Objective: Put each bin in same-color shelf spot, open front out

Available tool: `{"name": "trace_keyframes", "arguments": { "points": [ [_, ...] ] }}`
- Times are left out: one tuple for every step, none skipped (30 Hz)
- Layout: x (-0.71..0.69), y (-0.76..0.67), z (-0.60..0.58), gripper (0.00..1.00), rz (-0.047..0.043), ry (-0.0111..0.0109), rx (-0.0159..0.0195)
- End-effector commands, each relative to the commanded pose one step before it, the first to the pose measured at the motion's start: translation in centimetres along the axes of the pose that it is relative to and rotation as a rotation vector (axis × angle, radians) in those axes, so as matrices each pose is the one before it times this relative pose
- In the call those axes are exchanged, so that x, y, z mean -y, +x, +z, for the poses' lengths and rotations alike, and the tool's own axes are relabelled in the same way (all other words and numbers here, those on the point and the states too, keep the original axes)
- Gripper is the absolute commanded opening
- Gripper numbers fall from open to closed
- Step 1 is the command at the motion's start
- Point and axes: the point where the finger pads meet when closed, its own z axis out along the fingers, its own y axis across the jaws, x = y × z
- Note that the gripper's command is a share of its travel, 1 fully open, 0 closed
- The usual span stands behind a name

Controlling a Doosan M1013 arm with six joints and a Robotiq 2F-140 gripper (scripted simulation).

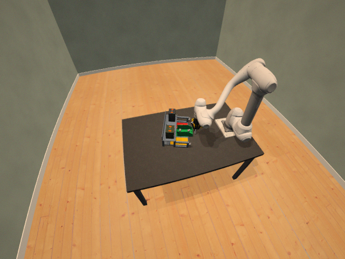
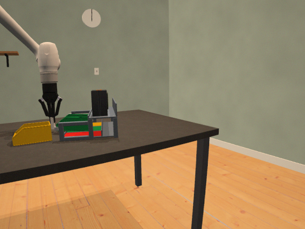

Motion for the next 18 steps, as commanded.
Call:
{"name": "trace_keyframes", "arguments": {
  "points": [
    [-0.001,-0.004,-0.005,0.1,-0.00003,0.00001,0.00021],
    [0.0,0.0,0.0,0.1,0.0,0.0,0.0],
    [0.0,0.0,0.0,0.1,0.0,0.0,0.0],
    [0.0,0.0,0.0,0.1,0.0,0.0,0.0],
    [0.001,0.0,0.0,0.1,0.0,0.0,0.0],
    [0.0,0.0,0.0,0.1,0.0,0.0,0.0],
    [0.0,0.0,0.0,0.1,0.0,0.0,0.0],
    [0.004,0.0,0.0,0.1,0.0,0.0,0.0],
    [0.01,0.0,0.0,0.1,0.0,0.0,0.0],
    [0.018,0.0,0.0,0.1,0.0,0.0,0.0],
    [0.027,0.0,0.0,0.1,0.0,0.0,0.0],
    [0.038,0.0,0.0,0.1,0.0,0.0,0.0],
    [0.049,0.0,0.0,0.1,0.0,0.0,0.0],
    [0.059,0.0,0.0,0.1,0.0,0.0,0.0],
    [0.069,0.0,0.0,0.1,0.0,0.0,0.0],
    [0.079,0.0,0.0,0.1,0.0,0.0,0.0],
    [0.087,0.0,0.0,0.1,0.0,0.0,0.0],
    [0.095,0.0,-0.001,0.1,0.0,0.0,0.0]
  ]
}}
